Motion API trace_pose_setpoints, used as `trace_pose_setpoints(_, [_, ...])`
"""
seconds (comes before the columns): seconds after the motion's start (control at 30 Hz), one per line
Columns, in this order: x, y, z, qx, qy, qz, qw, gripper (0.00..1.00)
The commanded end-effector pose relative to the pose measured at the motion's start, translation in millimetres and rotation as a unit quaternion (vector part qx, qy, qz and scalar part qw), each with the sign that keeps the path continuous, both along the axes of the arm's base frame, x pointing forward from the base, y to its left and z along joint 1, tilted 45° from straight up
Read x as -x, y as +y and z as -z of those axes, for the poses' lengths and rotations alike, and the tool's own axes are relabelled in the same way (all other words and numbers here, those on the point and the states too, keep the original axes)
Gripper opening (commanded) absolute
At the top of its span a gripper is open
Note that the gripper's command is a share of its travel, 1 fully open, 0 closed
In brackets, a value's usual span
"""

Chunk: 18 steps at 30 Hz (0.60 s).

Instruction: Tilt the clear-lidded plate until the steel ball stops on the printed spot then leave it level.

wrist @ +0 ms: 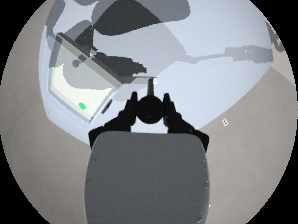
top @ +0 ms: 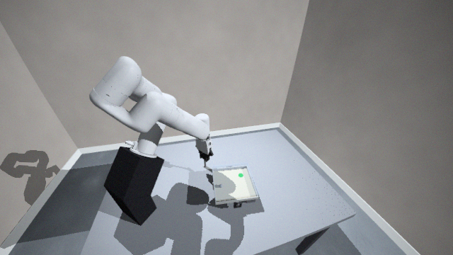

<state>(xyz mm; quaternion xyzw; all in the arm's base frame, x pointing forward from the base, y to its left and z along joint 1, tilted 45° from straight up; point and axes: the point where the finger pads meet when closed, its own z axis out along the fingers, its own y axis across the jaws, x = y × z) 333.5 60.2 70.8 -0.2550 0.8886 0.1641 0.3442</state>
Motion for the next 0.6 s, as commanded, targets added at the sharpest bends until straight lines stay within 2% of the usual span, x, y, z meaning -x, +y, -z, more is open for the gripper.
trace_pose_setpoints(0.0, [-0.9,0.6,-1.7,0.0,-0.003,0.0,1.0,0.0])
trace_pose_setpoints(0.57, [0.4,-1.1,-1.8,0.0,-0.003,0.0,1.0,0.0])
